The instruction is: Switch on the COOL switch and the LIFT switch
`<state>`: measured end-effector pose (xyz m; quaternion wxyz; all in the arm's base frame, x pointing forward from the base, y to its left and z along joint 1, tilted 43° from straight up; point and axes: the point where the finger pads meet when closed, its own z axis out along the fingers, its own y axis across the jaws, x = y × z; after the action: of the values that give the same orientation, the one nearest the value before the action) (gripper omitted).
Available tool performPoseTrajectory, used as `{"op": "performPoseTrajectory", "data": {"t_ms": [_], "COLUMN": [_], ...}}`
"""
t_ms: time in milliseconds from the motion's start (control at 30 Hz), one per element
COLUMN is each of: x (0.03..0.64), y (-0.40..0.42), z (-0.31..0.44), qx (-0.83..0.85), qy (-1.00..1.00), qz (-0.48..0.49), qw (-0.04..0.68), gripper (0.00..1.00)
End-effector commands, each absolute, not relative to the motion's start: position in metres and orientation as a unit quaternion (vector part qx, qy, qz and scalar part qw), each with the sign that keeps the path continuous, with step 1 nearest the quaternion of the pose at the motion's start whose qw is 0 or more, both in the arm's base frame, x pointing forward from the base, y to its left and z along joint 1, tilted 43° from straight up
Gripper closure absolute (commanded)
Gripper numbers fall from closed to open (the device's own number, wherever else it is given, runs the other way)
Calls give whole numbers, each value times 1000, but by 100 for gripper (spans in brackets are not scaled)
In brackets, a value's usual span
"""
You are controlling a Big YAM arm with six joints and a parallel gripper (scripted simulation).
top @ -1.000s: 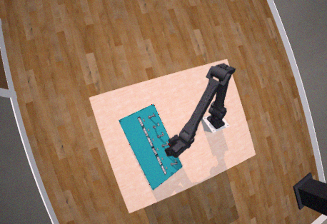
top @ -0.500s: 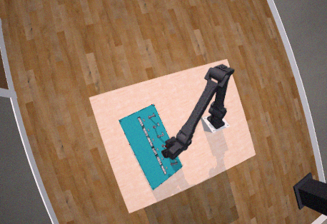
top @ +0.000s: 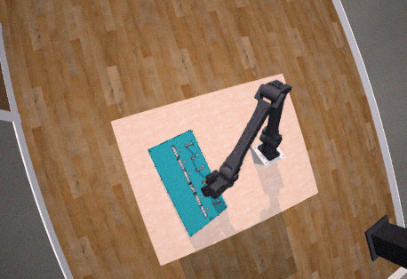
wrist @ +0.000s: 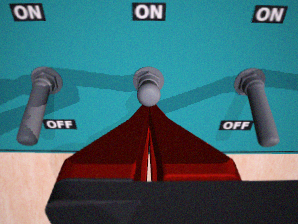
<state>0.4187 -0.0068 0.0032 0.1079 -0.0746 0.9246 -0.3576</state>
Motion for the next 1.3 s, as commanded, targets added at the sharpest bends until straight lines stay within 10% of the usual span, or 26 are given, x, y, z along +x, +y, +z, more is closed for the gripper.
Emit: {"op": "performPoseTrajectory", "data": {"t_ms": [0, 1267], "x": [452, 425], "y": [4, -1], "z": [14, 11], "qx": [-66, -69], "qy": [924, 924], "qz": [-349, -350], "qw": [142, 136], "gripper": [100, 100]}}
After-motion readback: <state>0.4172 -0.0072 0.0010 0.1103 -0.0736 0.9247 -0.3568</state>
